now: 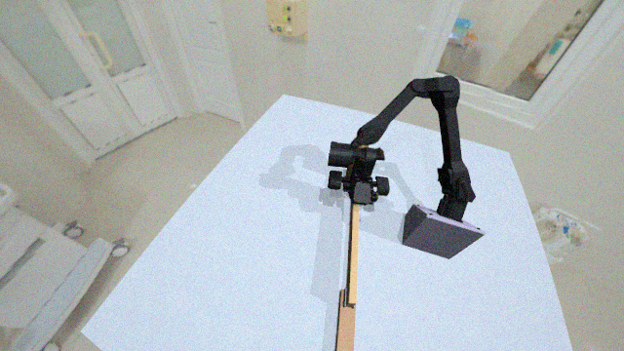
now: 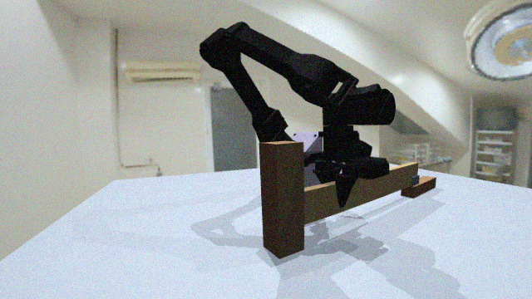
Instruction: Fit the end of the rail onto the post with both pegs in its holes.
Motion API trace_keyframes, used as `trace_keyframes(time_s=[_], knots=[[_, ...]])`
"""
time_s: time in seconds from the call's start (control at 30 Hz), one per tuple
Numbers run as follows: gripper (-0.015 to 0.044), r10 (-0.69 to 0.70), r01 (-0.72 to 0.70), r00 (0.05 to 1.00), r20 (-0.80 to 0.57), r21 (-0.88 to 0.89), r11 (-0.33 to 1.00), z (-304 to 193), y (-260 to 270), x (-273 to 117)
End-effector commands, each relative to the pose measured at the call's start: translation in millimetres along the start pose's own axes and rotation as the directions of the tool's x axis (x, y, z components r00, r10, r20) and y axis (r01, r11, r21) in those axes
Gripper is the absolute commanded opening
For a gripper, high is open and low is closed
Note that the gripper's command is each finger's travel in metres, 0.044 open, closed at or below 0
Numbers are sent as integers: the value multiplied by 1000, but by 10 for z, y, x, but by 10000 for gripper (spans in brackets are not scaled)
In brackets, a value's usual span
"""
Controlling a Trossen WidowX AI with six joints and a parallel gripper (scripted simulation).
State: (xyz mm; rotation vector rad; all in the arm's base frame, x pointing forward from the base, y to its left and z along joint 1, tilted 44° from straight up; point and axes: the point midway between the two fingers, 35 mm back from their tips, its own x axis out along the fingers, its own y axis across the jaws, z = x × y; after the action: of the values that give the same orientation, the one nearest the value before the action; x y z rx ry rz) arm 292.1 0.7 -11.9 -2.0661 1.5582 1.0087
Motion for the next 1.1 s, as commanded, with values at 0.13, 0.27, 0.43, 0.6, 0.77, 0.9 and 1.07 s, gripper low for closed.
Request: trace_keyframes(time_s=[0.13, 0.27, 0.43, 0.6, 0.77, 0.9, 1.07], knots=[[0, -1, 1, 1000, -6, -2, 1000, -44, -7, -8], [79, 0, 0, 1000, -1, 0, 1000, -19, -1, 1], [210, 0, 0, 1000, -1, 0, 1000, -19, -1, 1], [341, 0, 0, 1000, -1, 0, 1000, -19, -1, 1], [440, 0, 0, 1000, -1, 0, 1000, -19, -1, 1], [440, 0, 0, 1000, -1, 0, 1000, -19, -1, 1], [440, -2, 2, 1000, -1, -2, 1000, 223, -8, -233]])
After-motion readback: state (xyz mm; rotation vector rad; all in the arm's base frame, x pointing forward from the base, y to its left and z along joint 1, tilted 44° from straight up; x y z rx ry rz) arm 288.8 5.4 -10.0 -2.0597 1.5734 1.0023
